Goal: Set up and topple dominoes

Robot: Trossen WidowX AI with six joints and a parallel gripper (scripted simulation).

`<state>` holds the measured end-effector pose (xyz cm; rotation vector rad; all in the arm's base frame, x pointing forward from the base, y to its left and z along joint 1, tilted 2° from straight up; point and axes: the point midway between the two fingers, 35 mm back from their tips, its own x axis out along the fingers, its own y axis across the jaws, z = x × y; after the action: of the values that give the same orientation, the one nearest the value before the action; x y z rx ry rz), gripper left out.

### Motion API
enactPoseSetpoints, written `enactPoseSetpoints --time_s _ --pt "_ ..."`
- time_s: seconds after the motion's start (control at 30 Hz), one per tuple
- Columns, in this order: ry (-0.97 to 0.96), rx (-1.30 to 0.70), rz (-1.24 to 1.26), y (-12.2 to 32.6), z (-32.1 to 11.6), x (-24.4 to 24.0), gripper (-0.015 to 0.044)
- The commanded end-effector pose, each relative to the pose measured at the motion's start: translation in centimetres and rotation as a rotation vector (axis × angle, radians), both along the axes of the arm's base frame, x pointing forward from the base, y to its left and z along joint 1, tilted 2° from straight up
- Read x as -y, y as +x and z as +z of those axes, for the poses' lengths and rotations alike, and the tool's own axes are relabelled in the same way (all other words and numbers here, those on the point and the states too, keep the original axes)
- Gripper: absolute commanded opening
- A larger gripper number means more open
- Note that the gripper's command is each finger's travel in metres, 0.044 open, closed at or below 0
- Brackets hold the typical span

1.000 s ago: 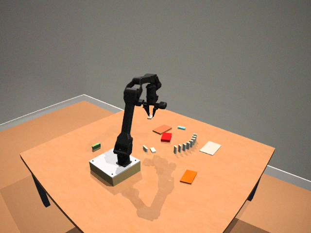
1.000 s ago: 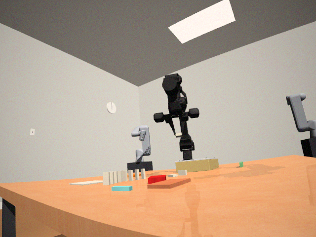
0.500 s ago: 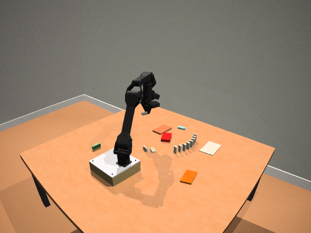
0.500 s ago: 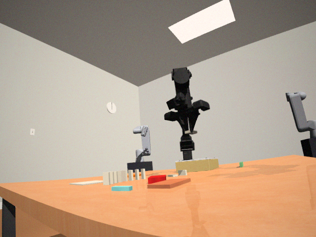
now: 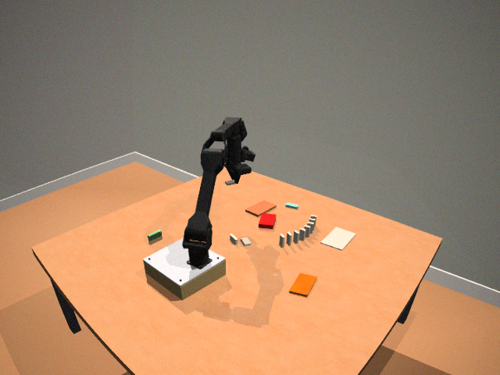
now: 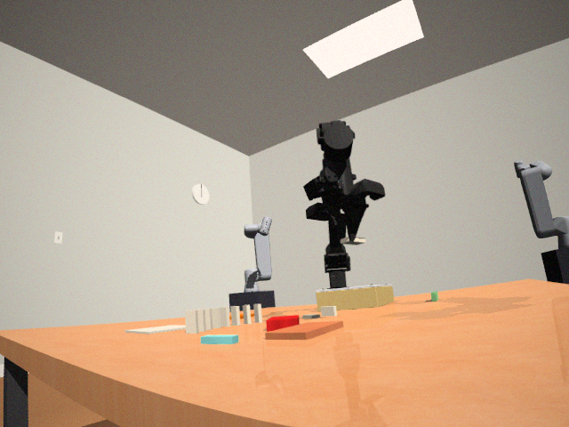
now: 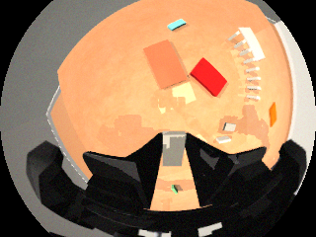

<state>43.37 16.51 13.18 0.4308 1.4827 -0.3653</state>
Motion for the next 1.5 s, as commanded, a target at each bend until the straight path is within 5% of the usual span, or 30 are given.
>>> enactPoseSetpoints --time_s 0.0,1.47 --pt "-0.033 0.060 0.042 1.0 -1.2 -0.6 0.0107" --pt "-0.422 0.834 0.261 7.9 -5.5 -5.5 0.0107"
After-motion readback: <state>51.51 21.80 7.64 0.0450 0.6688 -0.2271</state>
